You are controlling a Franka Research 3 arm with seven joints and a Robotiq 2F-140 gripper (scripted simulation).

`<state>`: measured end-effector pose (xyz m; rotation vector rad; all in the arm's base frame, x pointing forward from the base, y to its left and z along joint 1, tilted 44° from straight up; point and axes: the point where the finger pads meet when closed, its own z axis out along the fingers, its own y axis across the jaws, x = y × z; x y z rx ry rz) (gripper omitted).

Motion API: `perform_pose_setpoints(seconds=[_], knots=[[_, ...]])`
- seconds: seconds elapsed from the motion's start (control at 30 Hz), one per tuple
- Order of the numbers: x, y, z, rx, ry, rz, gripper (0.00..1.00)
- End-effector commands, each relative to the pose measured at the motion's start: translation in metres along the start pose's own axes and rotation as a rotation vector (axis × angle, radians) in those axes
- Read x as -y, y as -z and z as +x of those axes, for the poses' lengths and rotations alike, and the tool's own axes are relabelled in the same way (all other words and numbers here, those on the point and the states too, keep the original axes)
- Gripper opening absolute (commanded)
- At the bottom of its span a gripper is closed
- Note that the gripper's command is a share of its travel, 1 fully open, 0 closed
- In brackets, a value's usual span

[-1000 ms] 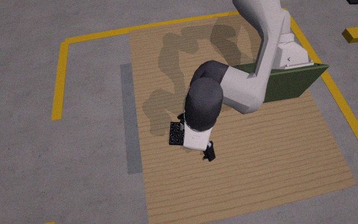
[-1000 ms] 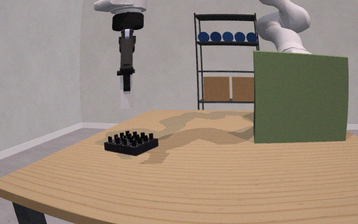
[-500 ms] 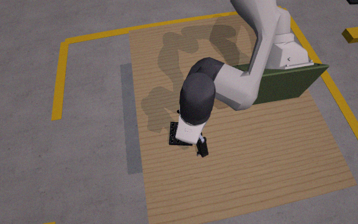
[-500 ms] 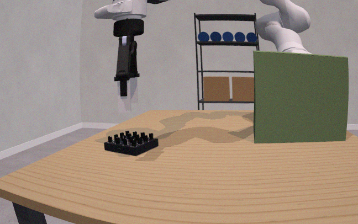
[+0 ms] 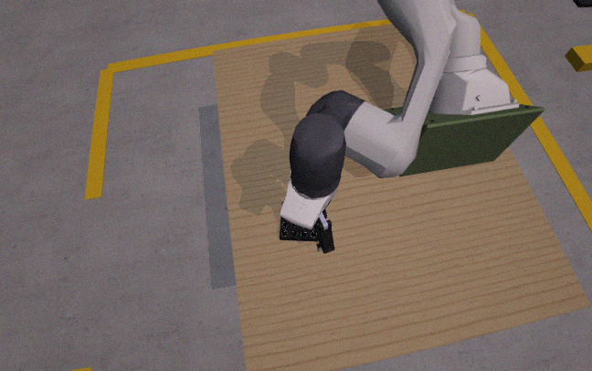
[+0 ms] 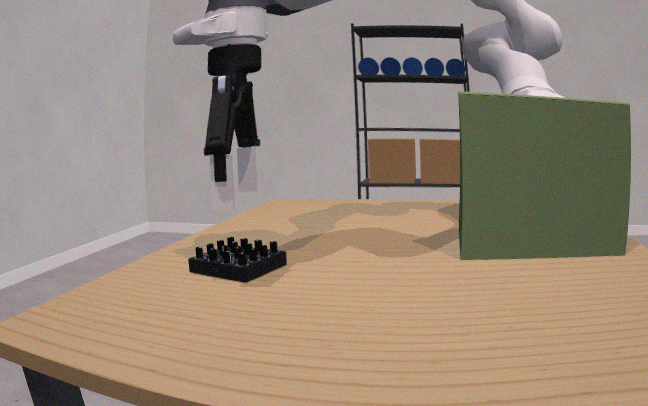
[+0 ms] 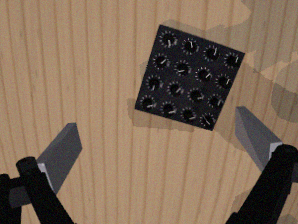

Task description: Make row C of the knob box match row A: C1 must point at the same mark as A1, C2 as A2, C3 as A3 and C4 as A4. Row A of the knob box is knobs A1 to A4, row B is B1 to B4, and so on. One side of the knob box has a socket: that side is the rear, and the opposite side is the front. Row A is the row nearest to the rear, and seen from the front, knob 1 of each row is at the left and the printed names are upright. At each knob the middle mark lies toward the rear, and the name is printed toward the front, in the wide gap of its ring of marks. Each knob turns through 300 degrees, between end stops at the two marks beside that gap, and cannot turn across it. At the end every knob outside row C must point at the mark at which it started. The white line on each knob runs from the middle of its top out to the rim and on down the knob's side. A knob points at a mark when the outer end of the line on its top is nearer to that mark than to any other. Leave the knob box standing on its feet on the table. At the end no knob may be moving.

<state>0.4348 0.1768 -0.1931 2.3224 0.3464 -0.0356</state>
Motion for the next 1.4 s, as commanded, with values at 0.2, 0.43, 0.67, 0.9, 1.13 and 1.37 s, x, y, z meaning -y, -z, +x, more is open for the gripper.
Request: perform_pose_setpoints(seconds=[0.2, 0.43, 0.67, 0.9, 1.13, 1.37], knots=[[0.004, 0.002, 0.002, -0.01, -0.034, 0.011, 1.0], [-0.014, -0.005, 0.003, -0.007, -0.134, 0.015, 1.0], [-0.014, -0.005, 0.003, -0.007, -0.134, 0.015, 1.0], [-0.027, -0.011, 0.003, -0.005, -0.209, 0.018, 1.0], [-0.028, -0.011, 0.003, -0.005, -0.212, 0.018, 1.0], [-0.045, -0.018, 0.003, -0.001, -0.31, 0.022, 1.0]])
